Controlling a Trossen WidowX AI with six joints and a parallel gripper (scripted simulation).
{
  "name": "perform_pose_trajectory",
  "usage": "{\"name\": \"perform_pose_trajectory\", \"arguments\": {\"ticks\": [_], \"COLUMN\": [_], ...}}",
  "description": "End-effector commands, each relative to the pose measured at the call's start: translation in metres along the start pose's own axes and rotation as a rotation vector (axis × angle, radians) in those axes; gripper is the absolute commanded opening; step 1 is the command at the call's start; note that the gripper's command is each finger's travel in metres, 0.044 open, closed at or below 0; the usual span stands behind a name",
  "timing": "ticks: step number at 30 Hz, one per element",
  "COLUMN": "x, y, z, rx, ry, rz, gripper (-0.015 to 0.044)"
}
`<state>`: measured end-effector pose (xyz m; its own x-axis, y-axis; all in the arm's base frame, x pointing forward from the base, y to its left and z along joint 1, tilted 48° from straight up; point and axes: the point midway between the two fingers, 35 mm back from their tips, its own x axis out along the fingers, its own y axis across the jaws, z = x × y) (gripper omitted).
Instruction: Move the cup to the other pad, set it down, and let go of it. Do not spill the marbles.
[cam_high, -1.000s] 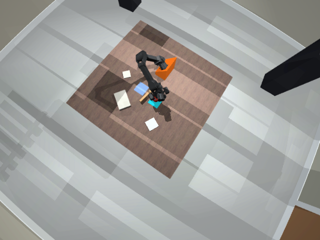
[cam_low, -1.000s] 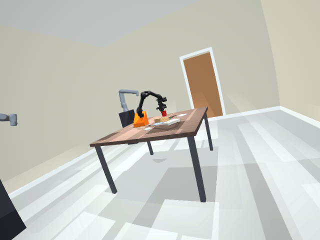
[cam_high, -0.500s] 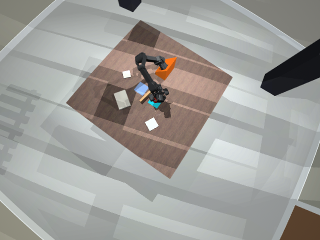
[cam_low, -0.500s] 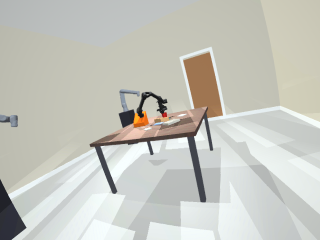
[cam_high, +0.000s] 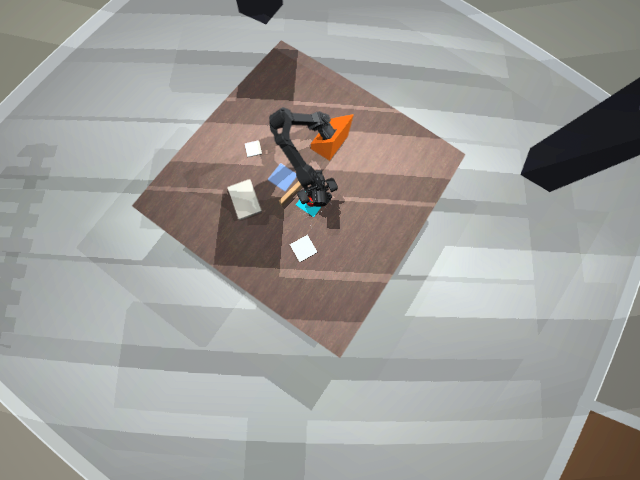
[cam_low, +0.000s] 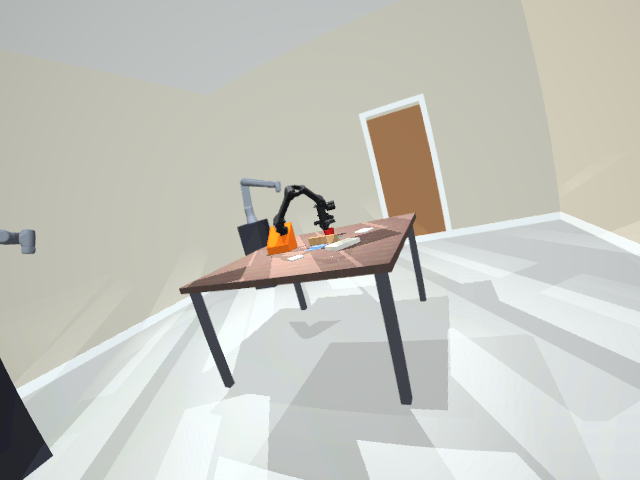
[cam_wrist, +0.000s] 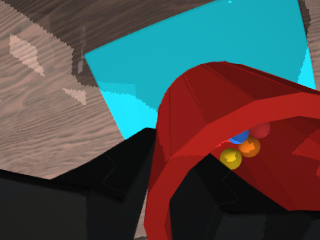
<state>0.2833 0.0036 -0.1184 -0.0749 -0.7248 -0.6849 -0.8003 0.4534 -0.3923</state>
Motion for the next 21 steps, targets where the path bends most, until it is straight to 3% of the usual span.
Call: {"name": "perform_pose_trajectory", "arguments": {"ticks": [1, 10, 15, 21], "x": [-0.0006, -0.0006, -0.0006, -0.0014], "y": [-0.0004, -0.0004, -0.0004, -0.0004], "z": [0.0002, 0.0002, 0.0002, 0.0002], "rx": [0.001, 0.001, 0.001, 0.001], "ry": [-0.001, -0.001, -0.001, -0.001], "rz": [0.000, 0.000, 0.000, 0.000], "gripper": [0.0000, 0.0000, 0.0128, 0.0128]}}
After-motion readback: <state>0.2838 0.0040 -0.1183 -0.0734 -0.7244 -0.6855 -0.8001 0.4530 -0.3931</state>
